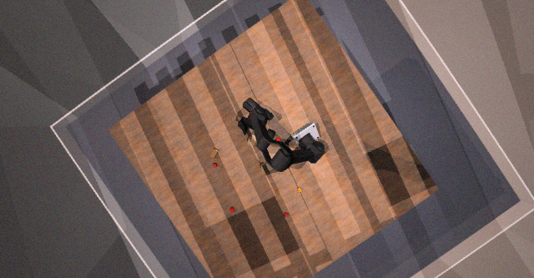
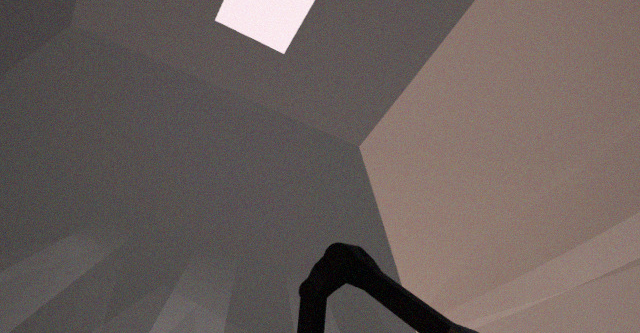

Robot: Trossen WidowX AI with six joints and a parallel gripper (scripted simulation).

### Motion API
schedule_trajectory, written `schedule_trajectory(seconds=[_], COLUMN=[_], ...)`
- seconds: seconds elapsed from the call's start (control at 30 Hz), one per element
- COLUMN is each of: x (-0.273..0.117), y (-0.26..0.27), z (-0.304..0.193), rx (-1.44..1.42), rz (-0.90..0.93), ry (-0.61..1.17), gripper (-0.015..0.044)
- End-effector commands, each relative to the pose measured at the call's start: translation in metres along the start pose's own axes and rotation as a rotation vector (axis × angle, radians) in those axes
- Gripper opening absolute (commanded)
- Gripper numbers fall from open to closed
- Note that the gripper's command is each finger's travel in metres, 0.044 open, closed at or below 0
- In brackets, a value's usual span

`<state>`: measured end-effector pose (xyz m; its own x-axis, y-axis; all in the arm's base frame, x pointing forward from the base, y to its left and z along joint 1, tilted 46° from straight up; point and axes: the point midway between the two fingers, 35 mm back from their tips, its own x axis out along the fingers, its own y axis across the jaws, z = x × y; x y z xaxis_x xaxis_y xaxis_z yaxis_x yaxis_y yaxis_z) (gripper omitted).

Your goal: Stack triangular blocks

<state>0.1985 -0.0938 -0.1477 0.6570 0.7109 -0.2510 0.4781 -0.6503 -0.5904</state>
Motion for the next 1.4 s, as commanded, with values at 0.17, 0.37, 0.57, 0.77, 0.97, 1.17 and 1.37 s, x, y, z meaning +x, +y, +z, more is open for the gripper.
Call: schedule_trajectory(seconds=[0.17, 0.37, 0.57, 0.77, 0.97, 1.17, 1.37], x=[0.001, 0.000, 0.000, 0.000, -0.007, -0.026, -0.046], y=[-0.002, 0.000, 0.000, 0.000, 0.002, 0.005, 0.005], z=[0.001, 0.000, 0.000, 0.000, -0.007, -0.026, -0.045], rx=[0.011, 0.000, 0.000, 0.000, 0.000, 0.001, 0.001], rz=[-0.001, 0.000, 0.000, 0.000, 0.001, 0.003, 0.004], ry=[0.006, 0.000, 0.000, 0.000, -0.001, -0.003, -0.004], gripper=[0.0440, 0.0282, 0.0184, 0.0124, 0.0000, 0.0000, 0.0000])
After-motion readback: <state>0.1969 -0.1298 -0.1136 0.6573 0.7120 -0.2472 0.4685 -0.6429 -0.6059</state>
